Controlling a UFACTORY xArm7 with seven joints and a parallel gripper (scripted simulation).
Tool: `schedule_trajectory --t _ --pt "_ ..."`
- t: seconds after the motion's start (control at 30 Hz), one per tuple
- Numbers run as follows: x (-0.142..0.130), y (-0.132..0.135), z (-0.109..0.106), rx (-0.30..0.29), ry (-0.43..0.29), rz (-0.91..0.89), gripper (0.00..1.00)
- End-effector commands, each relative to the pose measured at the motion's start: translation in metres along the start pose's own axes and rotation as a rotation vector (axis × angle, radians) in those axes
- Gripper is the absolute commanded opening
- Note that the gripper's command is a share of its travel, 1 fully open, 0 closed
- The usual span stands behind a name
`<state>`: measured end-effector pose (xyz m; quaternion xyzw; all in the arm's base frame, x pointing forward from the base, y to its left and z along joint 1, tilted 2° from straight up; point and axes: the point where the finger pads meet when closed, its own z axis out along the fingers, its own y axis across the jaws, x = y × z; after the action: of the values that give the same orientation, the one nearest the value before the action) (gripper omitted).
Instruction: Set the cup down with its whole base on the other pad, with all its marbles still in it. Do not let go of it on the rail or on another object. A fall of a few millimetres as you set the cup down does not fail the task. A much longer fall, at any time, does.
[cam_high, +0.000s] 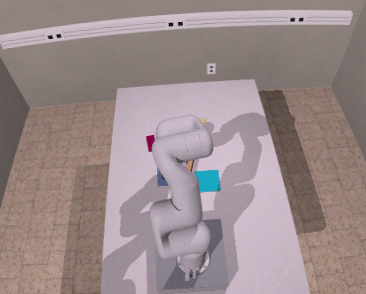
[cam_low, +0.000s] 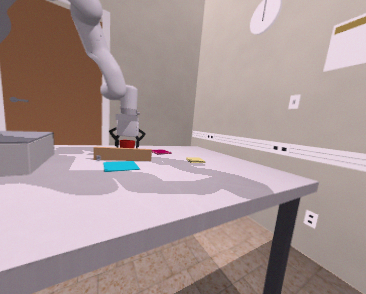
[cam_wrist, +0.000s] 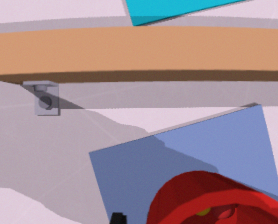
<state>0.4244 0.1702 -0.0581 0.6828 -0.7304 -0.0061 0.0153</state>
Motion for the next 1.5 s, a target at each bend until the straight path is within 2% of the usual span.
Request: schedule_trajectory --t 0.0,1.47 --pt "-0.0007 -0.0015 -0.0013 0.004 -0.002 0.0 0.99" --pt "-0.0007 -0.0015 -0.0013 0.004 -0.002 0.0 0.91"
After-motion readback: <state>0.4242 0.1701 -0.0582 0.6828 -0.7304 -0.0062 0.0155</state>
